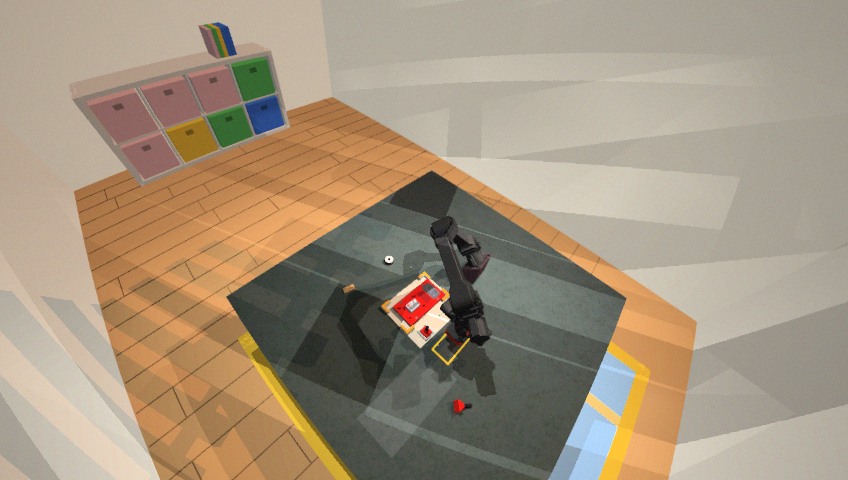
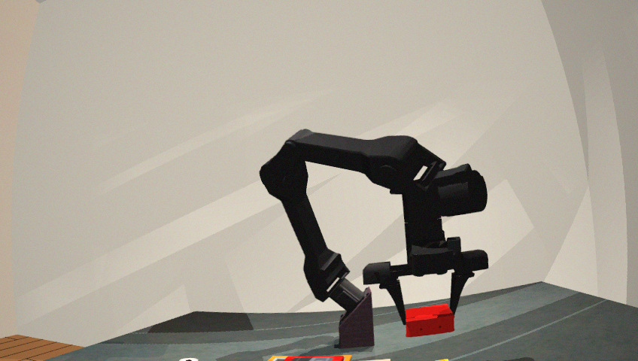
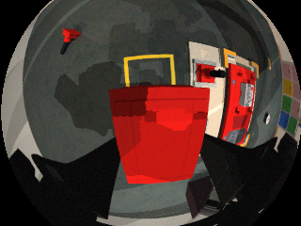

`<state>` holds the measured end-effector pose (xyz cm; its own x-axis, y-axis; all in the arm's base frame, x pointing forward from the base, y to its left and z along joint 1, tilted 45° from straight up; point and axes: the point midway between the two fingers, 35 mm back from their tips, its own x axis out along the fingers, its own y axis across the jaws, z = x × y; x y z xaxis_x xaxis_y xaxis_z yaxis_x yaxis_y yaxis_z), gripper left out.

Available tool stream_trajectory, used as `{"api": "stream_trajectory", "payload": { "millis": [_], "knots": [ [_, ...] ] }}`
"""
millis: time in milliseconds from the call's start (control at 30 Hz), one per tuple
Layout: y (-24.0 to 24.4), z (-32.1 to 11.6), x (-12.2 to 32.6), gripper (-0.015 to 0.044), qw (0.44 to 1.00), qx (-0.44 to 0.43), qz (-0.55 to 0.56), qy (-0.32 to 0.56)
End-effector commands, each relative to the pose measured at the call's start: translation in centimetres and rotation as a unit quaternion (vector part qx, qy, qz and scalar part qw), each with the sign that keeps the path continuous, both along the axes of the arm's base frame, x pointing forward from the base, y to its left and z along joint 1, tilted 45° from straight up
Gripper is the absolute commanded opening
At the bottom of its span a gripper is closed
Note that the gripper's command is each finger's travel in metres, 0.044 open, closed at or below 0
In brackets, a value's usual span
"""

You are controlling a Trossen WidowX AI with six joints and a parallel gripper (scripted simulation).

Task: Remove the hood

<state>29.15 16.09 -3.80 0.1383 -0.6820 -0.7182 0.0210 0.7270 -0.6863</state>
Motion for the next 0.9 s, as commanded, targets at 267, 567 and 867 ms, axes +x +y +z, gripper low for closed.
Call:
{"api": "stream_trajectory", "payload": {
  "millis": [267, 567, 867],
  "knots": [
    [-0.3, -0.6, 0.2, 0.0, 1.0, 0.003, -0.001, -0.002],
    [-0.7, -1.1, 0.4, 0.0, 1.0, 0.003, -0.001, -0.002],
    [-1.1, -1.5, 0.5, 0.0, 1.0, 0.003, -0.001, -0.002]
  ]
}}
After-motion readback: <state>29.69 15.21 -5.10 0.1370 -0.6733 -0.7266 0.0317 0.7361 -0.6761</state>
